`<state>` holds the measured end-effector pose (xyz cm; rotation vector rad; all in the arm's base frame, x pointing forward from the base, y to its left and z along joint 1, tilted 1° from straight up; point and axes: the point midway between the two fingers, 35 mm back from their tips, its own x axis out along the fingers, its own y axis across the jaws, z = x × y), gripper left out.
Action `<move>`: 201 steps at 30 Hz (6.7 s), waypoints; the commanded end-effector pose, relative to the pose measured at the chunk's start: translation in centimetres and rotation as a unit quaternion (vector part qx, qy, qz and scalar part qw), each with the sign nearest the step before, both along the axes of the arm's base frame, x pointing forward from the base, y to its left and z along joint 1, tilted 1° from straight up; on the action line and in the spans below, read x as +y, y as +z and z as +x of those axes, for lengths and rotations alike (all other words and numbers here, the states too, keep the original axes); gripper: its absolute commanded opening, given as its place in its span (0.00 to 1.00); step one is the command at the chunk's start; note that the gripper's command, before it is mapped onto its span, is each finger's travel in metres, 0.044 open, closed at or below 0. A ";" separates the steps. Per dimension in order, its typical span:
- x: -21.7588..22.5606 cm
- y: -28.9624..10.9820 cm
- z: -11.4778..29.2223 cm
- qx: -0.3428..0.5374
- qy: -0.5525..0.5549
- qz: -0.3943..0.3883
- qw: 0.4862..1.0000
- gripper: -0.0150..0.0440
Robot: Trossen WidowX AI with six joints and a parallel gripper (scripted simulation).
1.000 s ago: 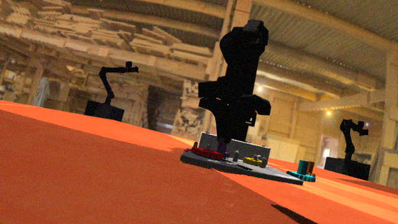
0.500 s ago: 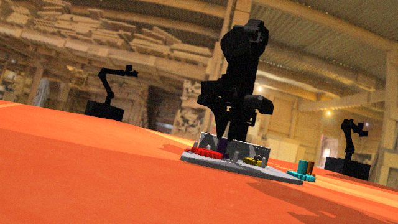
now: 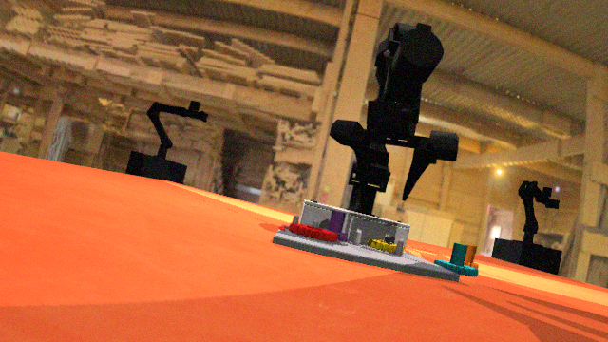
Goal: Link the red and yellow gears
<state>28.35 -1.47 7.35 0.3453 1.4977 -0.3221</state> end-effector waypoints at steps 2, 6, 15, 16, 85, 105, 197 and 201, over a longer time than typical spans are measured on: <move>5.9 -0.3 -0.5 0.003 0.167 -0.005 0.986 0.94; 11.2 -0.3 -1.9 0.002 0.317 -0.009 0.948 1.00; 19.9 -0.5 -7.3 -0.003 0.575 -0.016 0.818 1.00; 19.9 -0.5 -7.3 -0.003 0.575 -0.016 0.818 1.00; 19.9 -5.5 -7.3 -0.002 0.575 -0.016 0.818 1.00; 19.9 -5.5 -7.3 -0.002 0.575 -0.016 0.818 1.00; 19.9 -5.5 -7.3 -0.002 0.575 -0.016 0.818 1.00; 19.9 -5.5 -7.3 -0.002 0.575 -0.016 0.818 1.00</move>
